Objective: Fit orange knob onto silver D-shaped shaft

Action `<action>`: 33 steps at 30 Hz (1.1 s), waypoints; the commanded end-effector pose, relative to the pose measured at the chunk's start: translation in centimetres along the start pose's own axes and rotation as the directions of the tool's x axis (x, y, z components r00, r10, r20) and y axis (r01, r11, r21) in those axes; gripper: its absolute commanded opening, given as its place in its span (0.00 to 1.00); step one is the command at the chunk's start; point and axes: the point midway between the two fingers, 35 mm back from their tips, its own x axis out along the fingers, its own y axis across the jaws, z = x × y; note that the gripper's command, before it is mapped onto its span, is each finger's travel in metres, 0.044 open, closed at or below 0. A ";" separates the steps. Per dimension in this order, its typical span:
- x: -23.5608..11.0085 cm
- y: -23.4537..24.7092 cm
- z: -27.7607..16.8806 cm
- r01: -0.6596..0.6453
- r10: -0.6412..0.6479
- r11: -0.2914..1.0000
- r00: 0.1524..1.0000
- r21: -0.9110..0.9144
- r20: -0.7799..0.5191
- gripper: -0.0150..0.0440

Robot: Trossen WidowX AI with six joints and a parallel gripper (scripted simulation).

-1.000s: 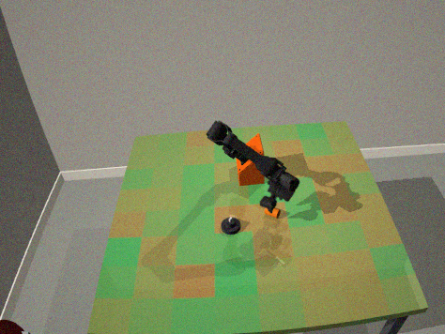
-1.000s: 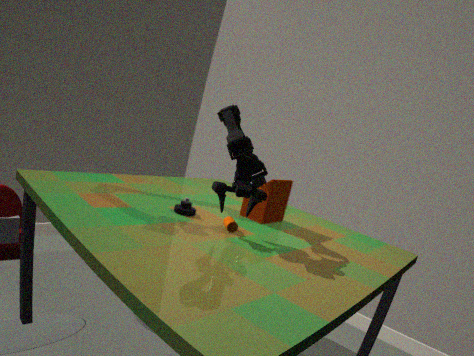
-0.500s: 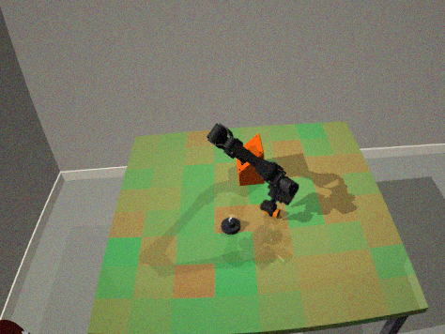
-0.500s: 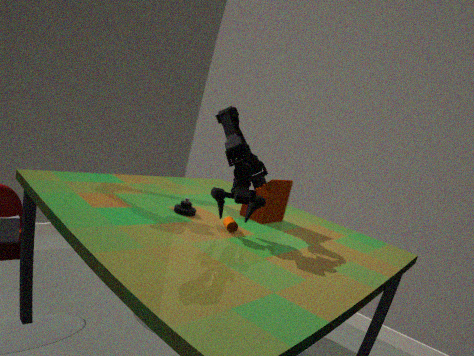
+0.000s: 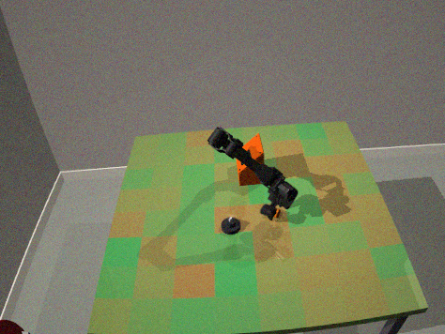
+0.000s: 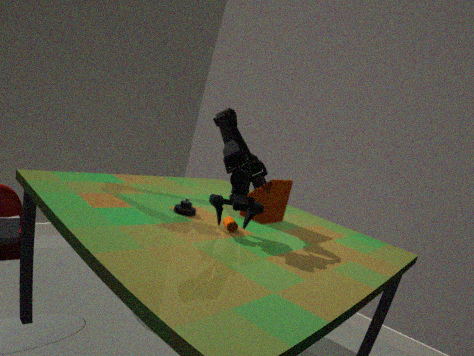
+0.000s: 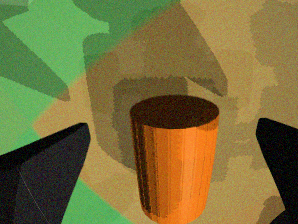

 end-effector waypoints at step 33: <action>0.5 0.1 -0.4 -0.002 0.002 1.000 0.999 -0.003 0.040 0.56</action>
